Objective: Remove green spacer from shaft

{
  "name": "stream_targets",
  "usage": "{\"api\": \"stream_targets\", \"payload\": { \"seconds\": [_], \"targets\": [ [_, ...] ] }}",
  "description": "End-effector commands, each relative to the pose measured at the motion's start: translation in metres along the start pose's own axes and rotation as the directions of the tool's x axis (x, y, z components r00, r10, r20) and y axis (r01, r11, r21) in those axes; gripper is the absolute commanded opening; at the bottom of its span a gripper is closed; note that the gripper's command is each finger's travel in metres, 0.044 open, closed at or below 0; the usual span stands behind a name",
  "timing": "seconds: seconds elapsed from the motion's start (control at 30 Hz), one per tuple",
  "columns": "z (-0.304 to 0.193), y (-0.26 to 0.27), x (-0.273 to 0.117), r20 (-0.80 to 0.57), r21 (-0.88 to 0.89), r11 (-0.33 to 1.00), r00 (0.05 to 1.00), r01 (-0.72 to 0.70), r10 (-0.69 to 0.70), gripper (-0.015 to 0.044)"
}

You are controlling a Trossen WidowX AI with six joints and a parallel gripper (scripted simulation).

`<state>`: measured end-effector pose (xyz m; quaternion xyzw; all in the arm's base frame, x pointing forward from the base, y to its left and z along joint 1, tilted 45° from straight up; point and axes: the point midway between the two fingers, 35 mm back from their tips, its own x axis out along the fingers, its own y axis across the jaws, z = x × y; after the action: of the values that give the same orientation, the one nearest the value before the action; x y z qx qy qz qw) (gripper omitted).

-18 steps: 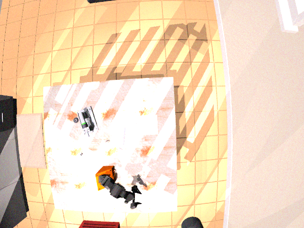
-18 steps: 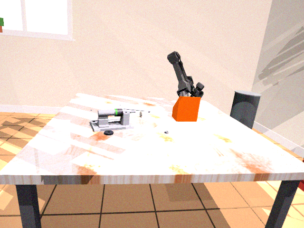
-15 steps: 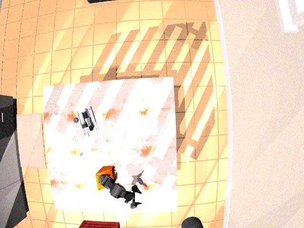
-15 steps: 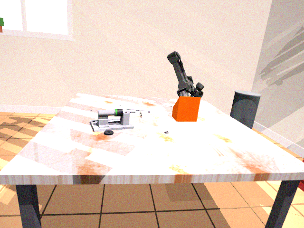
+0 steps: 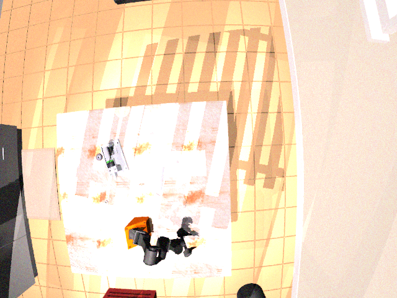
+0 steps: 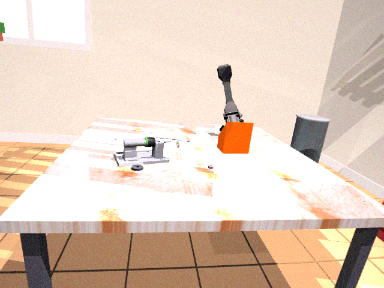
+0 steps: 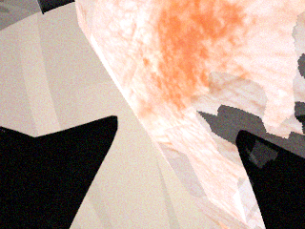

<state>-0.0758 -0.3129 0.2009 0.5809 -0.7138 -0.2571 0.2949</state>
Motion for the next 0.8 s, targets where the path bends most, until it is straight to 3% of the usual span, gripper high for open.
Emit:
{"api": "stream_targets", "payload": {
  "seconds": [0.0,0.33,0.53,0.77],
  "targets": [
    [-0.043,-0.023,0.016,-0.100,-0.089,0.993,0.992,0.071,-0.080,0.0440],
    [-0.157,-0.091,0.019,-0.337,-0.245,0.947,0.898,0.207,-0.284,0.0440],
    [-0.213,-0.150,-0.011,-0.427,-0.284,0.895,0.790,0.345,-0.440,0.0440],
    [-0.241,-0.225,-0.063,-0.437,-0.323,0.794,0.663,0.515,-0.608,0.0440]
  ]
}}
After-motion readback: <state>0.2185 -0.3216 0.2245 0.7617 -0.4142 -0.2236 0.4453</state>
